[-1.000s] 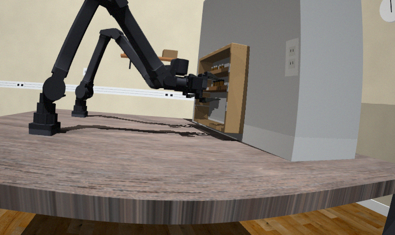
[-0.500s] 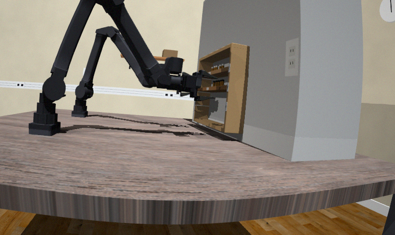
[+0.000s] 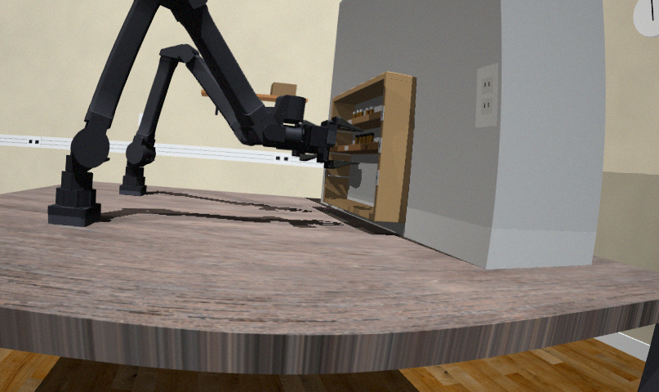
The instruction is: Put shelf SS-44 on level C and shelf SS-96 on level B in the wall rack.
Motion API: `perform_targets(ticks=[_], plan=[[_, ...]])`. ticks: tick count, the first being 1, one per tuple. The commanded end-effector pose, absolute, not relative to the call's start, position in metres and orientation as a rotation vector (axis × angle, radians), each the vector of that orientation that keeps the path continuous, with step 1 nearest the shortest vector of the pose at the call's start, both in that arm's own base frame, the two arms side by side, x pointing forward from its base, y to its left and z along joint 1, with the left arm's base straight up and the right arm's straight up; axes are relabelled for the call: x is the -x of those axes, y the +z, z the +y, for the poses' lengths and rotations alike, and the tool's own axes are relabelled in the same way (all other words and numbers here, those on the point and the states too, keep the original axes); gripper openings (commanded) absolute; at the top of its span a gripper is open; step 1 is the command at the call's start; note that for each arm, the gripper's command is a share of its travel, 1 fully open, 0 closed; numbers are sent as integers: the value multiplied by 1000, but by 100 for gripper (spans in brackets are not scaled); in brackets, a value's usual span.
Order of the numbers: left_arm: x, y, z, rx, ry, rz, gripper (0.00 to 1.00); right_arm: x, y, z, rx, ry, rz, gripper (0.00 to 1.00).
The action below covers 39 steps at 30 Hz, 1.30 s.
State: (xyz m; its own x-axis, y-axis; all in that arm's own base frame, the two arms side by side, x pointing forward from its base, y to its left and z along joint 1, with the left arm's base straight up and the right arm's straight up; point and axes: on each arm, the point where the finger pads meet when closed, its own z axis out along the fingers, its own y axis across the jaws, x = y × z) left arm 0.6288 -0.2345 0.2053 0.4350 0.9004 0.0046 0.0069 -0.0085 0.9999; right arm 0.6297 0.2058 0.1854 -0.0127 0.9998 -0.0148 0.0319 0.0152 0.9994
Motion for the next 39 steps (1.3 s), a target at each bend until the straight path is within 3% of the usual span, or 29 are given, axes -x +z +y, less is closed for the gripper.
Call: perform_targets(ticks=[1, 39], plan=[[-646, 229, -243, -1393, 805, 792, 84, -639, 217, 210, -1192, 1241, 1189, 84], [-641, 235, -256, -1413, 749, 725, 84, -639, 217, 210, -1192, 1241, 1189, 84]])
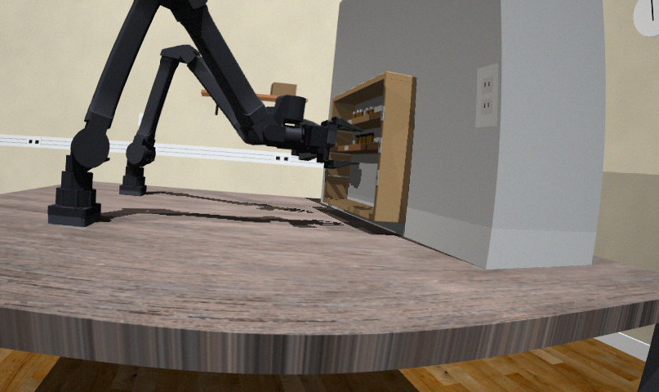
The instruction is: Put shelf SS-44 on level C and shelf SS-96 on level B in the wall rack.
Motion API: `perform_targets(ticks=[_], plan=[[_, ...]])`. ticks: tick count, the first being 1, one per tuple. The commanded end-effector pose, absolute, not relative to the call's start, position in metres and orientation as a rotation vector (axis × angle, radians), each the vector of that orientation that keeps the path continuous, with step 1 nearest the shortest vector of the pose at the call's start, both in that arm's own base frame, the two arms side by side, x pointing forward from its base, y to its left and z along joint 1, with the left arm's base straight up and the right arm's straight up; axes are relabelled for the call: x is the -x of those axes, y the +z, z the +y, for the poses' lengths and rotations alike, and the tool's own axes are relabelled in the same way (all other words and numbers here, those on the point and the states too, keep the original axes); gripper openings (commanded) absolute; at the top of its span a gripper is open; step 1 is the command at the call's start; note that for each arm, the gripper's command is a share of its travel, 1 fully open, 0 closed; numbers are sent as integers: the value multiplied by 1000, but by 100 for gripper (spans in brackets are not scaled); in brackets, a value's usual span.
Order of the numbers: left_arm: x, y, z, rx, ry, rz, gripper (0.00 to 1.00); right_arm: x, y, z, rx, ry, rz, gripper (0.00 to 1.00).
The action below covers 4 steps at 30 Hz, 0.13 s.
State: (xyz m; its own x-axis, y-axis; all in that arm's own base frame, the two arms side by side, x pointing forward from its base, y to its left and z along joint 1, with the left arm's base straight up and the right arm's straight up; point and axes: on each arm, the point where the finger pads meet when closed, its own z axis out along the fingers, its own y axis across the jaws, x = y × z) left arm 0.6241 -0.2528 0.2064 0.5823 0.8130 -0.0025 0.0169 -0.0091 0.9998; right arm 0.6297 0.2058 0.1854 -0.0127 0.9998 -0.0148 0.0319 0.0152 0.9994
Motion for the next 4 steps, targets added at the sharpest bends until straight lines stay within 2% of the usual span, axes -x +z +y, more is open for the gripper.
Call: perform_targets(ticks=[1, 4], plan=[[-641, 235, -256, -1413, 749, 725, 84, -639, 217, 210, -1192, 1241, 1189, 84], [-641, 235, -256, -1413, 749, 725, 84, -639, 217, 210, -1192, 1241, 1189, 84]])
